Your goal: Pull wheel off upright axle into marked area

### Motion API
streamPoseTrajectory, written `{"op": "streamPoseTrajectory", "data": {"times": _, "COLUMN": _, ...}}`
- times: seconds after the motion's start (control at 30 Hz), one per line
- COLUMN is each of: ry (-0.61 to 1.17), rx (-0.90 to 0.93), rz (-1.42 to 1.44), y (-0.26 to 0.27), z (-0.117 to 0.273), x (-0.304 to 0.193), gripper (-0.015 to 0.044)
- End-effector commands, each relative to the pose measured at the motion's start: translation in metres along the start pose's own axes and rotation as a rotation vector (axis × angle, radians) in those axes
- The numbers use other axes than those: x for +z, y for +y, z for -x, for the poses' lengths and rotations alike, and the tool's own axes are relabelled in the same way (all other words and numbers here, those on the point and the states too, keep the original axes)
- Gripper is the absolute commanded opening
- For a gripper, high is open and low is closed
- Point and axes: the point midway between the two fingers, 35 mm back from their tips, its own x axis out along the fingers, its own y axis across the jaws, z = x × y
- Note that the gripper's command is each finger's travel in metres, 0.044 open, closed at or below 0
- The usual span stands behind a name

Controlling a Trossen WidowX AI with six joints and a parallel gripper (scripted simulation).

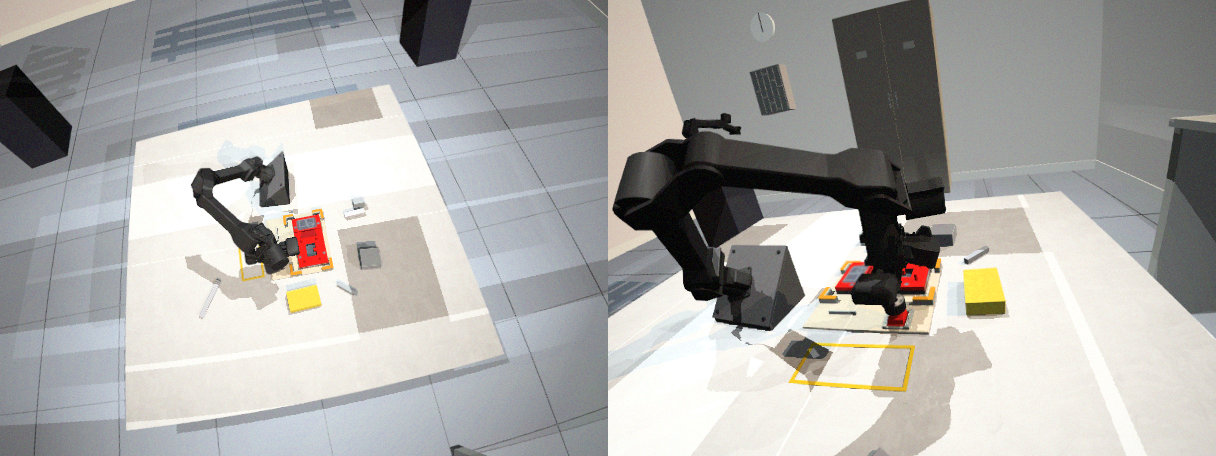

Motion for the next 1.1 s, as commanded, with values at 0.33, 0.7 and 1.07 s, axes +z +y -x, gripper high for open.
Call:
{"op": "streamPoseTrajectory", "data": {"times": 0.33, "ry": -0.018, "rx": 0.003, "rz": 0.009, "y": 0.002, "z": 0.015, "x": 0.000, "gripper": 0.0000}}
{"op": "streamPoseTrajectory", "data": {"times": 0.7, "ry": -0.019, "rx": 0.003, "rz": 0.009, "y": 0.002, "z": 0.018, "x": 0.000, "gripper": 0.0000}}
{"op": "streamPoseTrajectory", "data": {"times": 1.07, "ry": -0.020, "rx": 0.003, "rz": 0.010, "y": 0.002, "z": 0.022, "x": 0.000, "gripper": 0.0000}}
